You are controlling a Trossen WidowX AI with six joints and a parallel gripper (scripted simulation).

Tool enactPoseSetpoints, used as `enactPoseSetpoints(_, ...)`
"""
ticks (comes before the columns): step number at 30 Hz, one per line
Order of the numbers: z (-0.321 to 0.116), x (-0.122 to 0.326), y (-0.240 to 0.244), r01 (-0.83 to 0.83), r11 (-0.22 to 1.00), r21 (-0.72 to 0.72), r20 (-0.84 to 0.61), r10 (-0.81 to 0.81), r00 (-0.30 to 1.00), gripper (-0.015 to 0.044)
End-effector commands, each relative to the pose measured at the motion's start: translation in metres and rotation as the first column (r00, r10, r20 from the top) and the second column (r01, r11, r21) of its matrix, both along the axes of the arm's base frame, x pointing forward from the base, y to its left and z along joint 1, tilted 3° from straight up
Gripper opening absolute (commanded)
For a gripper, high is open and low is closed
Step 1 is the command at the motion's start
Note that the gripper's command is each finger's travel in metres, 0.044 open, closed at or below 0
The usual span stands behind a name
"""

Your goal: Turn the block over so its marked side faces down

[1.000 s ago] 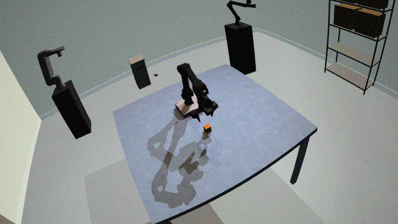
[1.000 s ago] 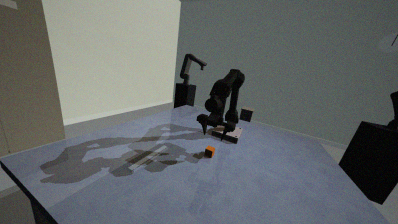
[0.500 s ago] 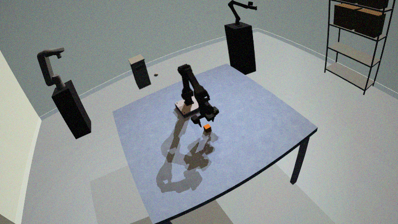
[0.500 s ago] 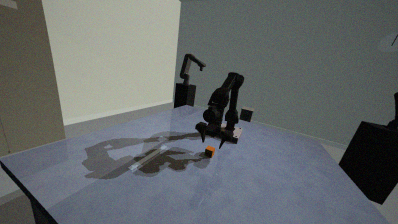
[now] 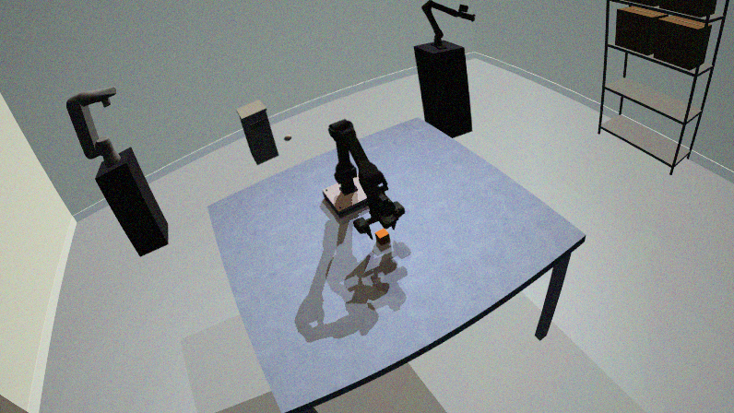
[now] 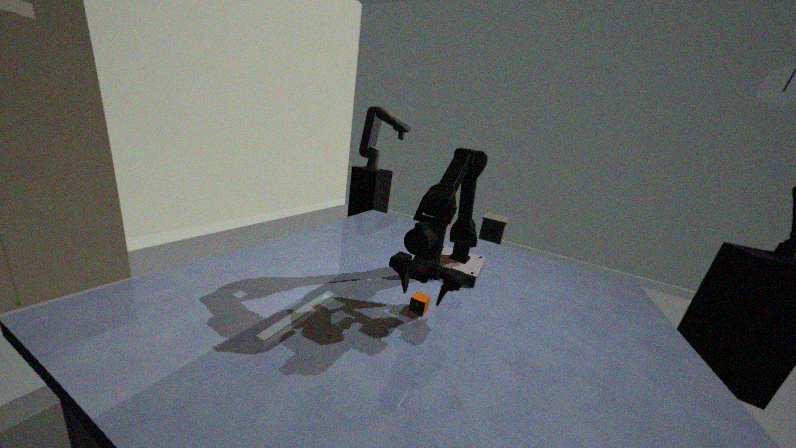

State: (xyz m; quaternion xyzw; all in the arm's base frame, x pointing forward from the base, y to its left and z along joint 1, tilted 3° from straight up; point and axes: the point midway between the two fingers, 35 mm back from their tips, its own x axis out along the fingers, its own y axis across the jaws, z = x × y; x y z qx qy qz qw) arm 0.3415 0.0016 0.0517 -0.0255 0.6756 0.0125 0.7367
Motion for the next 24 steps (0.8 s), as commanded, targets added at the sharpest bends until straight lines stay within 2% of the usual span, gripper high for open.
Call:
enactPoseSetpoints(1, -0.0089, -0.0008, -0.0007, -0.002, 1.000, -0.004, -0.009, 0.002, 1.000, 0.0440)
enactPoseSetpoints(5, -0.0129, -0.0007, -0.0008, -0.002, 1.000, -0.004, -0.009, 0.002, 1.000, 0.0440)
enactPoseSetpoints(14, -0.0129, -0.0007, -0.0008, -0.002, 1.000, -0.004, -0.009, 0.002, 1.000, 0.0204)
enactPoseSetpoints(24, -0.0129, -0.0007, -0.0008, -0.002, 1.000, -0.004, -0.009, 0.002, 1.000, 0.0137)
